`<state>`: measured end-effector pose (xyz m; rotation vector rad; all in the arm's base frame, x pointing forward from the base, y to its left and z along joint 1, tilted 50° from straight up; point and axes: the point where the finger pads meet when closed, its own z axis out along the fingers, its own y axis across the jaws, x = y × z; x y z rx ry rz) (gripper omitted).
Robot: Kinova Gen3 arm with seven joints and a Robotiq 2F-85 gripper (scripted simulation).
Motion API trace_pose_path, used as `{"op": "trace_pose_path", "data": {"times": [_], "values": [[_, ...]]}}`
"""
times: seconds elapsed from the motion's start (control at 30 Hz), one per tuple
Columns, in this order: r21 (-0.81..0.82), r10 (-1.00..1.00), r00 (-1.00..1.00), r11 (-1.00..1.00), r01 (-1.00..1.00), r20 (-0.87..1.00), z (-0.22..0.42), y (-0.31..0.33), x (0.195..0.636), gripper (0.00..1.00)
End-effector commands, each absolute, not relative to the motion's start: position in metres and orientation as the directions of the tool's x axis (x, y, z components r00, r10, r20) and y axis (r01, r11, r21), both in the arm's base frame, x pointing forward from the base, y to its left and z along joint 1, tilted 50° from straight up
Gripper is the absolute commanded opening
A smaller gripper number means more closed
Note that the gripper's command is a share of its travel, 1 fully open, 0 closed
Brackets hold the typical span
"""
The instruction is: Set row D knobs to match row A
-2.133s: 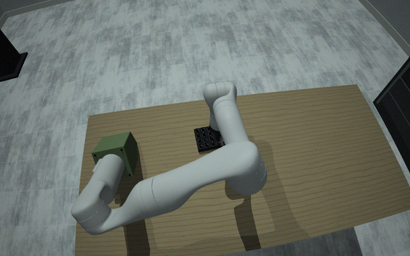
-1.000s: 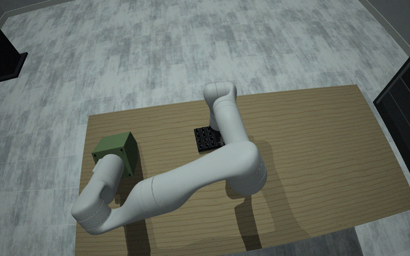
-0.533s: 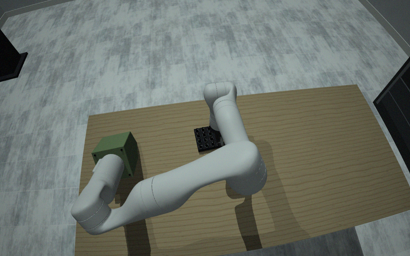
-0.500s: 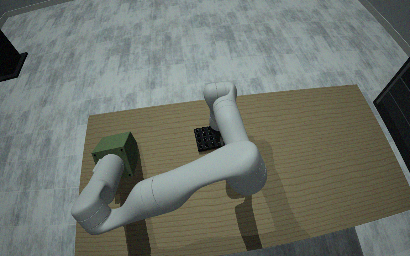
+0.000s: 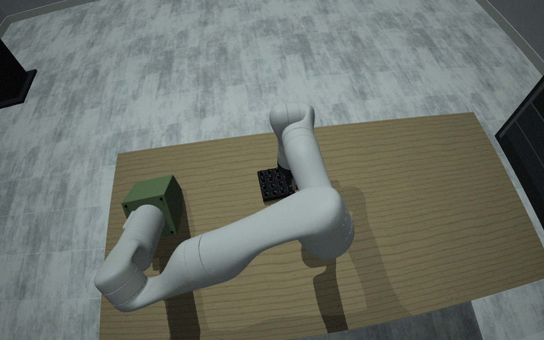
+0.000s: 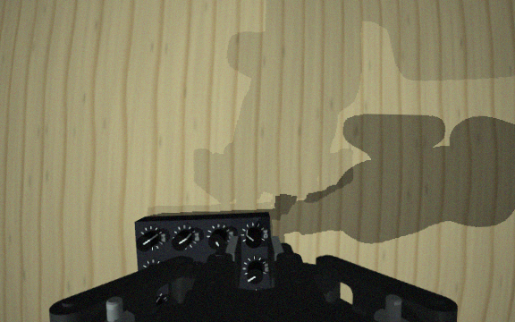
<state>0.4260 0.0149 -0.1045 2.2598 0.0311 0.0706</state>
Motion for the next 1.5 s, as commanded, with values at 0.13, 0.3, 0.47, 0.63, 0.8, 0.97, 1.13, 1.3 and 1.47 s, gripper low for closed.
{"op": "trace_pose_path", "data": {"times": [0.13, 0.3, 0.47, 0.63, 0.8, 0.97, 1.13, 1.3, 1.47], "values": [[0.769, 0.052, 0.997, -0.640, -0.003, 0.048, -0.0944, 0.0283, 0.4279, 0.19], [0.769, 0.052, 0.997, -0.640, -0.003, 0.048, -0.0942, 0.0285, 0.4278, 0.19], [0.769, 0.052, 0.997, -0.640, -0.003, 0.048, -0.0942, 0.0285, 0.4278, 0.19], [0.769, 0.053, 0.997, -0.640, -0.003, 0.047, -0.0941, 0.0285, 0.4278, 0.19], [0.769, 0.056, 0.997, -0.639, 0.003, 0.043, -0.0941, 0.0286, 0.4278, 0.19], [0.770, 0.068, 0.997, -0.638, 0.021, 0.029, -0.0940, 0.0288, 0.4278, 0.19], [0.770, 0.100, 0.995, -0.634, 0.072, -0.010, -0.0936, 0.0292, 0.4277, 0.19], [0.766, 0.154, 0.985, -0.623, 0.156, -0.075, -0.0930, 0.0300, 0.4276, 0.19], [0.760, 0.196, 0.972, -0.611, 0.222, -0.126, -0.0925, 0.0307, 0.4275, 0.19]]}}
